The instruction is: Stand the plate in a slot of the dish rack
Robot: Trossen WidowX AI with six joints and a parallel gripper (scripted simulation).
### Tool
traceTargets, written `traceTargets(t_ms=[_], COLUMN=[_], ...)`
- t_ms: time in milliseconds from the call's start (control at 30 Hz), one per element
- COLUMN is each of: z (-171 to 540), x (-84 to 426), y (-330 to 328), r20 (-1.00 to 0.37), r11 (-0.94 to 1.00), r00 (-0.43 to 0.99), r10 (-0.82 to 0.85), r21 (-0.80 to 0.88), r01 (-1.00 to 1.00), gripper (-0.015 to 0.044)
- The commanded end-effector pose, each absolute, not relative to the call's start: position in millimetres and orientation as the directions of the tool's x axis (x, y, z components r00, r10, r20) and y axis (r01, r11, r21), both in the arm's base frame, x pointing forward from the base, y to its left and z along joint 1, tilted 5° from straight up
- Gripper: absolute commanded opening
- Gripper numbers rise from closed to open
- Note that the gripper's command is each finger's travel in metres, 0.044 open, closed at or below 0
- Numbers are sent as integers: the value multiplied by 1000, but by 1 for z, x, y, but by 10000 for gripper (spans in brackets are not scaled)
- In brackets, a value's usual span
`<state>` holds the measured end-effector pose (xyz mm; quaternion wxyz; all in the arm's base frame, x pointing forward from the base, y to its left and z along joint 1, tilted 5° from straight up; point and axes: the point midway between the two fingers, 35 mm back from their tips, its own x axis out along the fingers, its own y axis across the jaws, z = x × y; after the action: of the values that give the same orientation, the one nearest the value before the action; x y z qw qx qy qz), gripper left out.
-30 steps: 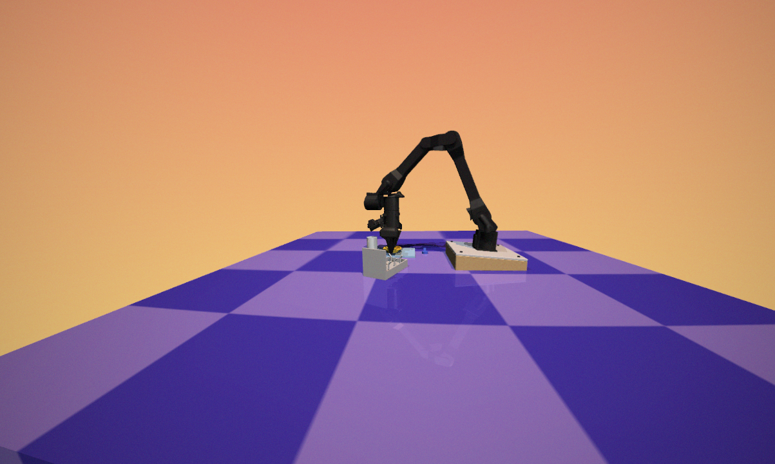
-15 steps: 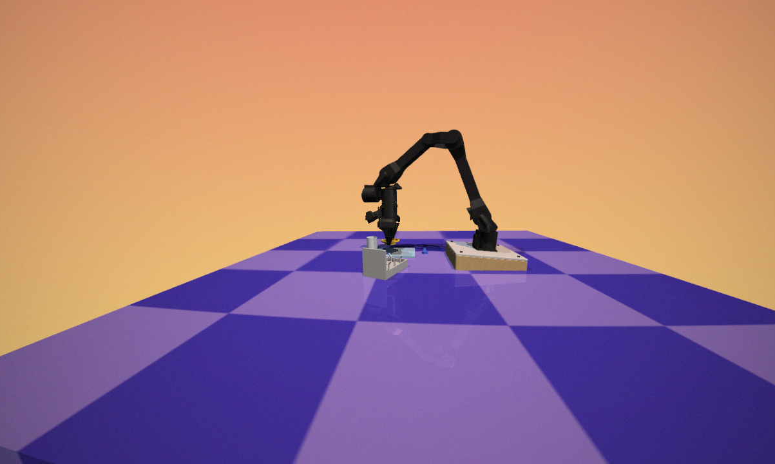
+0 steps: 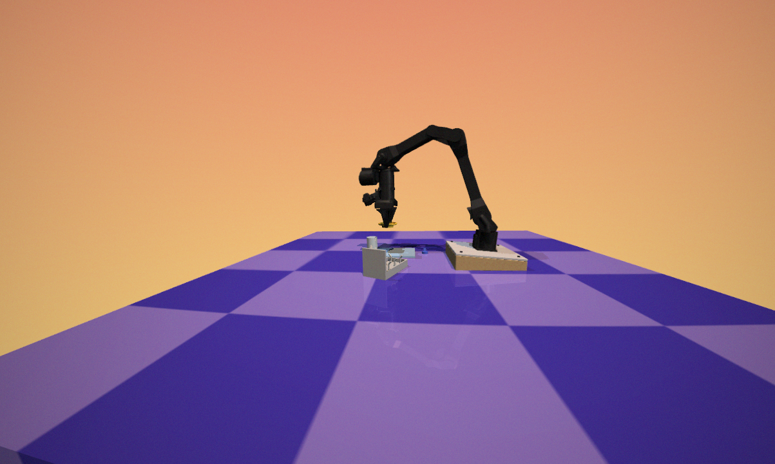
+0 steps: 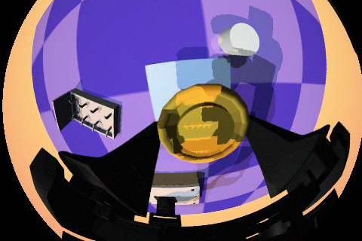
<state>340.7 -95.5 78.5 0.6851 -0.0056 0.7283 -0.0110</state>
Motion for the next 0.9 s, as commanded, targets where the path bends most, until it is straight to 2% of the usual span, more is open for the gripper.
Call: traceTargets(t_ms=[0,667,867], z=[98,155,158], x=[343,346,319], y=[-95,-92,-28], r20=[-998,-998,-998], r11=[1000,1000,980], r00=[-57,-58,-59], r10=[-25,-25,-20], r21=[-26,-26,-31], r01=[12,17,198], gripper=[0,0,0])
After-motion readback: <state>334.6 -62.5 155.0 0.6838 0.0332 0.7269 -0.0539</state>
